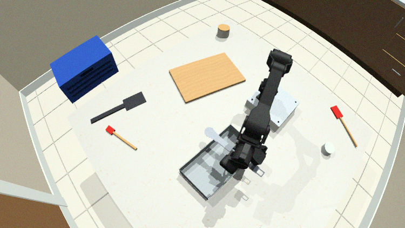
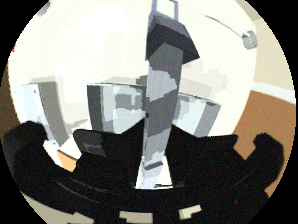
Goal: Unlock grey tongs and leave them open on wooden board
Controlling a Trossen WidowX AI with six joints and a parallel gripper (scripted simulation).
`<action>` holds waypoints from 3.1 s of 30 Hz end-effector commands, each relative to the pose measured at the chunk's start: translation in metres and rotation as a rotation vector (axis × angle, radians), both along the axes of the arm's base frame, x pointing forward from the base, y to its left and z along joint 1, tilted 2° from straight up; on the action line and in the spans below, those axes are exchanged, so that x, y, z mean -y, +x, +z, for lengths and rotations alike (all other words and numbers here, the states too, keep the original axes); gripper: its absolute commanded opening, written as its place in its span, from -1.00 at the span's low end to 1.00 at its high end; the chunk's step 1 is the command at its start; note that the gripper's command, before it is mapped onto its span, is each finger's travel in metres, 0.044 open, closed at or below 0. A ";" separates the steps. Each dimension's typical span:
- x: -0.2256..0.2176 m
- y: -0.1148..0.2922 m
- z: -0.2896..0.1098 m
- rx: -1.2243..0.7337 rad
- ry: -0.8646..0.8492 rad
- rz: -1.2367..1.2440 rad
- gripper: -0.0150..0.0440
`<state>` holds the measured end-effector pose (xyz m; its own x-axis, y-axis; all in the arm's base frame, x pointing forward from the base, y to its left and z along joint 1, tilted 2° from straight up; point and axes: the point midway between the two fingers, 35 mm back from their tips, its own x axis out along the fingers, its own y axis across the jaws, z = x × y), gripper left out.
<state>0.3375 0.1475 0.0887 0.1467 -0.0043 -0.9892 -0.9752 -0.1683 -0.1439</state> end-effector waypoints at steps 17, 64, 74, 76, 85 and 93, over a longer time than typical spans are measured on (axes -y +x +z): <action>0.011 0.002 0.002 -0.088 -0.010 -0.041 -1.00; 0.278 -0.013 0.037 -0.065 0.062 -0.952 -1.00; 0.290 -0.019 0.038 -0.063 0.063 -0.995 -1.00; 0.297 -0.023 0.038 -0.063 0.066 -1.023 -1.00; 0.340 -0.050 0.038 -0.053 0.081 -1.193 -1.00; 0.375 -0.081 0.038 -0.047 0.091 -1.353 -1.00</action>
